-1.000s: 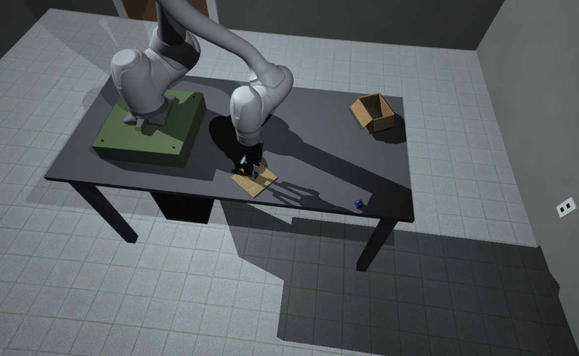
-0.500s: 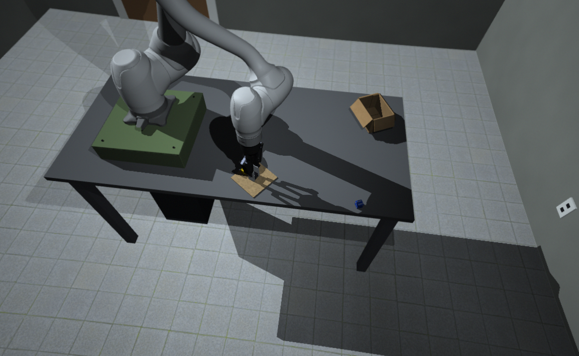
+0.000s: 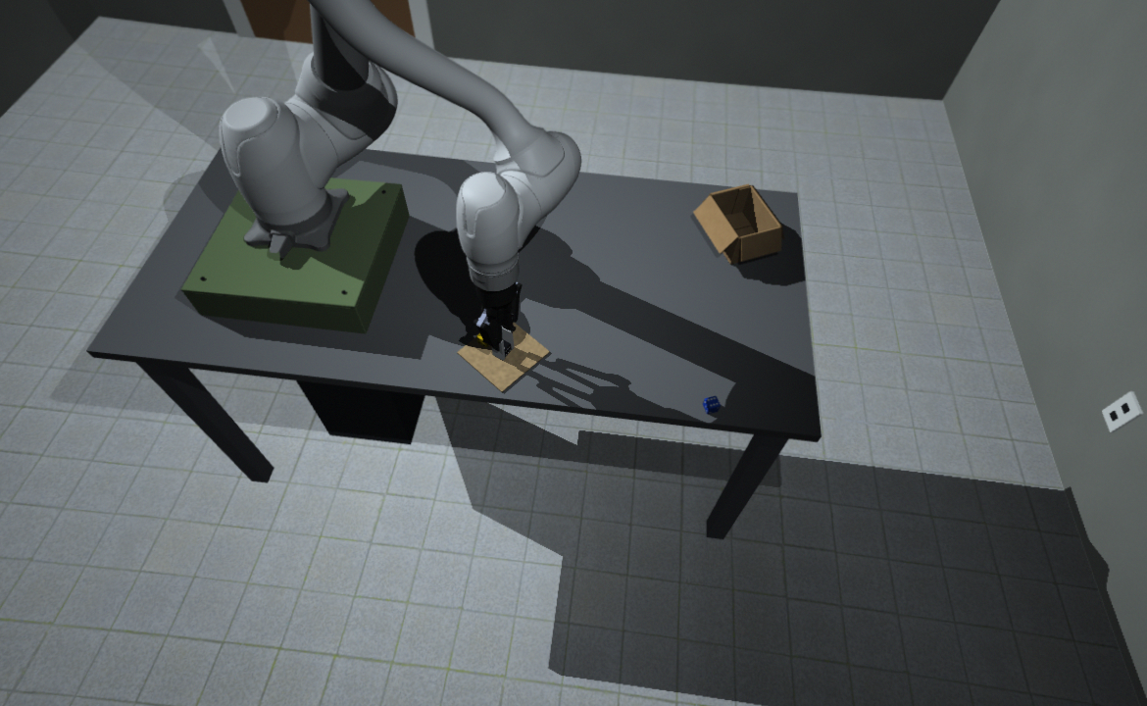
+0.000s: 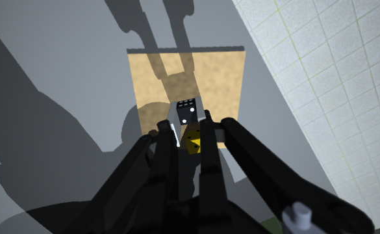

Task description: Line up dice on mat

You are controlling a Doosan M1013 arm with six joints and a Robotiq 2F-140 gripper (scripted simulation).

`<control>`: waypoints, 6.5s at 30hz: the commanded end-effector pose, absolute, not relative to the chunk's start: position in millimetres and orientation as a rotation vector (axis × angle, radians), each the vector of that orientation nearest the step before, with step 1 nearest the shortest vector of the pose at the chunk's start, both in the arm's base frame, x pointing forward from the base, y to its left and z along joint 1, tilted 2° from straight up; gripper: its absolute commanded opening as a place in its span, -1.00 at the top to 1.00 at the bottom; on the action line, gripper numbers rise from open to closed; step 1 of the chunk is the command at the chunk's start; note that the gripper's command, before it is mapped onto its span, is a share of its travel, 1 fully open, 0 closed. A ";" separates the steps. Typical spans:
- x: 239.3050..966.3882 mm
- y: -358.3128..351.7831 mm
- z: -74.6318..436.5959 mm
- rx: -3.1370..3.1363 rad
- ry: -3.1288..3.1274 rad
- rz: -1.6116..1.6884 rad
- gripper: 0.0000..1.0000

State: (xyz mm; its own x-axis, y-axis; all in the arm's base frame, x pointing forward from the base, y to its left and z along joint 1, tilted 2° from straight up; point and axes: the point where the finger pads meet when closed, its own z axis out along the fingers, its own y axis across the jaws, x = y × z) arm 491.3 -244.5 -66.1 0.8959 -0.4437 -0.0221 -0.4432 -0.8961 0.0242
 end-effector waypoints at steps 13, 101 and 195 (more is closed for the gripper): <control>491.7 -244.7 -65.5 3.041 -0.712 -0.040 0.57; 494.4 -243.6 24.4 3.041 -0.712 -0.040 -1.00; 933.2 -329.4 -6.8 2.592 -1.727 -0.028 0.36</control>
